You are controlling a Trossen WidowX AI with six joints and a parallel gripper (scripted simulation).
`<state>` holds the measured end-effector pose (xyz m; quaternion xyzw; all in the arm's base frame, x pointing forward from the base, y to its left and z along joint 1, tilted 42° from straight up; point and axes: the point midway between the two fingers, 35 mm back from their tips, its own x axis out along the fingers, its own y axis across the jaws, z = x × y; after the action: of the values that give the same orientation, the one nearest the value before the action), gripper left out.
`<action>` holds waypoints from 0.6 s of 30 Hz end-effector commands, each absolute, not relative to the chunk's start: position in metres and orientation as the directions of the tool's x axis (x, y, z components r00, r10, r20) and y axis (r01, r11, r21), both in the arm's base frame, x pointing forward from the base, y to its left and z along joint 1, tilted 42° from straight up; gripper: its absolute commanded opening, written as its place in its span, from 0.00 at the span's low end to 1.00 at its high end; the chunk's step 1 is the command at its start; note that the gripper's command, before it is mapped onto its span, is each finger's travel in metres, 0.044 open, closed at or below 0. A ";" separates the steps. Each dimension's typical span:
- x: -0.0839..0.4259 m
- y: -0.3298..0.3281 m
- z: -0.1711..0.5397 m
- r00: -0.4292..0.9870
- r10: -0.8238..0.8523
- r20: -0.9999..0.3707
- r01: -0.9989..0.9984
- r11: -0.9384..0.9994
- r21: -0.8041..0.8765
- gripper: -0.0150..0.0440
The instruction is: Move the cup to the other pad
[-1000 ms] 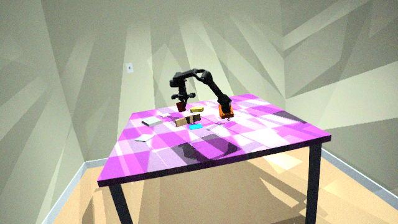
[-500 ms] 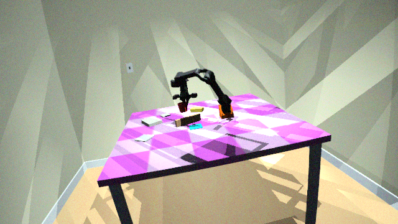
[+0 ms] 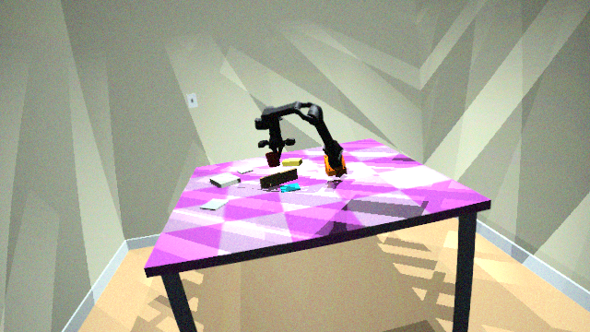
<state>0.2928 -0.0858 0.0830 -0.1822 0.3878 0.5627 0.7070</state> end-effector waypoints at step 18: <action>0.277 -0.053 0.109 0.056 0.663 -0.747 -0.936 0.296 0.192 0.25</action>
<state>0.2802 -0.0595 0.1068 -0.1811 0.3875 0.5633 0.7069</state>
